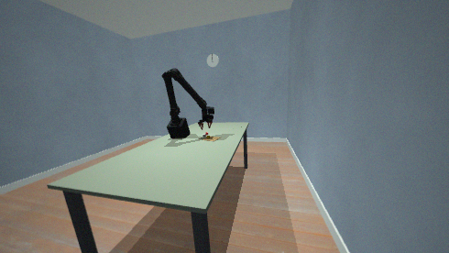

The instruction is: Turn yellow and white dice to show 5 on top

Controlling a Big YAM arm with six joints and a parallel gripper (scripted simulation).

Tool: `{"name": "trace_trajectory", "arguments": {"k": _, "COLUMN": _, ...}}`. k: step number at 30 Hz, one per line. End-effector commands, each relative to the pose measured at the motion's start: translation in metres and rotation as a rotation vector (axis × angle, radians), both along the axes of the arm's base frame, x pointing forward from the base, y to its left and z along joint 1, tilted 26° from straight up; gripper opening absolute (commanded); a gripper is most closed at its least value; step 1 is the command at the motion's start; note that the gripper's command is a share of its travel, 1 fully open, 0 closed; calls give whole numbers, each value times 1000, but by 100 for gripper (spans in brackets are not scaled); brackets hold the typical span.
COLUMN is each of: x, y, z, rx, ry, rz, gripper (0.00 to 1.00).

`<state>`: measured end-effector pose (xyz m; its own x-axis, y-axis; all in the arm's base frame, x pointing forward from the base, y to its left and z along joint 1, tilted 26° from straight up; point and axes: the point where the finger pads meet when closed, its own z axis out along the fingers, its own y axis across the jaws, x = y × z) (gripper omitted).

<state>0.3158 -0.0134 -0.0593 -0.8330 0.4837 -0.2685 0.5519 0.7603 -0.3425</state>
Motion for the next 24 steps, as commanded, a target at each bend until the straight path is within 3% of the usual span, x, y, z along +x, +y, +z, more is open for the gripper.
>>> {"name": "trace_trajectory", "arguments": {"k": 1, "x": 3, "y": 7, "z": -4, "rx": 2, "ry": 48, "rz": 148, "gripper": 100}}
{"name": "trace_trajectory", "arguments": {"k": 17, "x": -10, "y": 20, "z": -10, "rx": -24, "ry": 269, "rz": 630, "gripper": 100}}
{"name": "trace_trajectory", "arguments": {"k": 19, "x": -10, "y": 20, "z": -10, "rx": -24, "ry": 269, "rz": 630, "gripper": 100}}
{"name": "trace_trajectory", "arguments": {"k": 24, "x": -18, "y": 23, "z": -16, "rx": -33, "ry": 362, "rz": 807, "gripper": 100}}
